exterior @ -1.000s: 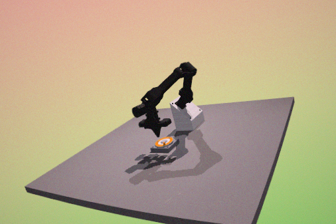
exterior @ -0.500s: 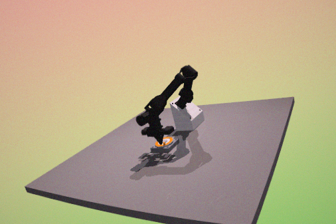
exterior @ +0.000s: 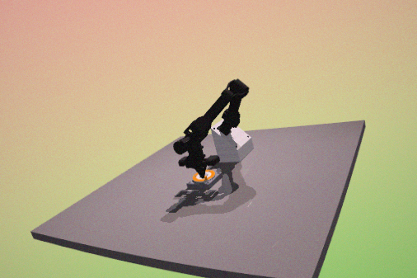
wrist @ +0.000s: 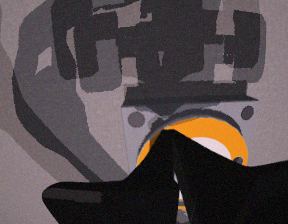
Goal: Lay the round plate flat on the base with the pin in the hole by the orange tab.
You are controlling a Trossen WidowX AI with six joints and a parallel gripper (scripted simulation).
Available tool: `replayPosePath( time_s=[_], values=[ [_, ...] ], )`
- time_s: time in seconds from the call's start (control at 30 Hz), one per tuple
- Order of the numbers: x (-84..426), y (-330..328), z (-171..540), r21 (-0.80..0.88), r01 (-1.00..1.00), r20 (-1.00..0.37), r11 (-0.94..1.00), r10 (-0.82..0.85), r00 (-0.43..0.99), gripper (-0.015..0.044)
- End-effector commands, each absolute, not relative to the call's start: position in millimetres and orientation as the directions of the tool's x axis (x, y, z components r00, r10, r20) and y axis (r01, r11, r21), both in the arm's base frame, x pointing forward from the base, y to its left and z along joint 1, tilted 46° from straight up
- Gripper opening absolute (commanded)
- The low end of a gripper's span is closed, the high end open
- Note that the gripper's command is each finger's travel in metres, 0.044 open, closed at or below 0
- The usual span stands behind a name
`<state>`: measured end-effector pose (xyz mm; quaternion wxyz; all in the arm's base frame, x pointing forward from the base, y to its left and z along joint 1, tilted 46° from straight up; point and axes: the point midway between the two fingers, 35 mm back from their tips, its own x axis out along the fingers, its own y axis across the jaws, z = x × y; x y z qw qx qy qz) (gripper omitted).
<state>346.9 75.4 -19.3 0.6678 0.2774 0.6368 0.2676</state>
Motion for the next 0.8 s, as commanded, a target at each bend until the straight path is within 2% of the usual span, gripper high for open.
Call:
replayPosePath(
  time_s=[0.0, 0.77],
  values=[
    [341.5, 82.2, -17.6, 0.718, -0.001, -0.695, 0.696, 0.718, 0.035, 0.0],
    [325.4, 91.1, -9.1, 0.719, -0.001, -0.695, 0.695, 0.718, 0.034, 0.0]
  ],
)
